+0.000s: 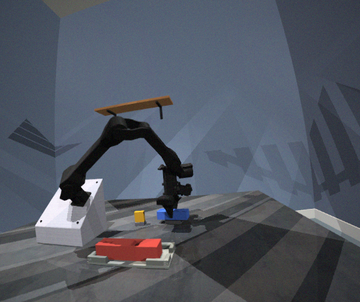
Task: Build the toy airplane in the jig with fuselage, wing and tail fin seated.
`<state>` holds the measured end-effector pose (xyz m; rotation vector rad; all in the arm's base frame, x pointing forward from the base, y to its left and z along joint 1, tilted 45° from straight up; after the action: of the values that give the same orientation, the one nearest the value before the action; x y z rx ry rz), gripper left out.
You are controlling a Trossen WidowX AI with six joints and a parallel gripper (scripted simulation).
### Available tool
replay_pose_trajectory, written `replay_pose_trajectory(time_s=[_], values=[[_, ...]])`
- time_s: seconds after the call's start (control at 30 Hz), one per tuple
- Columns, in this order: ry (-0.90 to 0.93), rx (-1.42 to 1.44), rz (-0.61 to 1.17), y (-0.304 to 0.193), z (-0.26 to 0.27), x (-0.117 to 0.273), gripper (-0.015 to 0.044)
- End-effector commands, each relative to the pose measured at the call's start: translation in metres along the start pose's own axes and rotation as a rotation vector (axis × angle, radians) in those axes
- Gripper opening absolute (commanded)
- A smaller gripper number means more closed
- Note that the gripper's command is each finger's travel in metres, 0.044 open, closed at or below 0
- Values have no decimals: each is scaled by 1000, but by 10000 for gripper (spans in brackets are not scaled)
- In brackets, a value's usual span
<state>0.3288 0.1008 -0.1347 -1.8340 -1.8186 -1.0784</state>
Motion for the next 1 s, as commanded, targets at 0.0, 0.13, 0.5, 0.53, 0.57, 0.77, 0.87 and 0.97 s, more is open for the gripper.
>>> replay_pose_trajectory(time_s=[0.0, 0.13, 0.5, 0.53, 0.57, 0.77, 0.87, 0.97], values=[[10, -1, 1, 2, 3, 12, 0], [12, 0, 1, 3, 4, 25, 0], [15, -3, 0, 4, 6, 59, 0], [15, -3, 0, 4, 6, 62, 0], [15, -3, 0, 4, 5, 65, 0], [15, -4, -1, 3, 5, 84, 0], [14, -5, -1, 3, 4, 93, 0], [14, -6, -1, 2, 3, 103, 0]])
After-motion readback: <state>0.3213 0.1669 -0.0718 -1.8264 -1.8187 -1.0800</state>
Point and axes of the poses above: the point midway between the two fingers, 35 mm back from their tips, its own x axis back along the fingers, its own z axis across the jaws, y = z × x, the point moved 2 cm from there along x, back along the fingers, and after that the axes turned 13 degrees about -x, right-handed, at the moved point
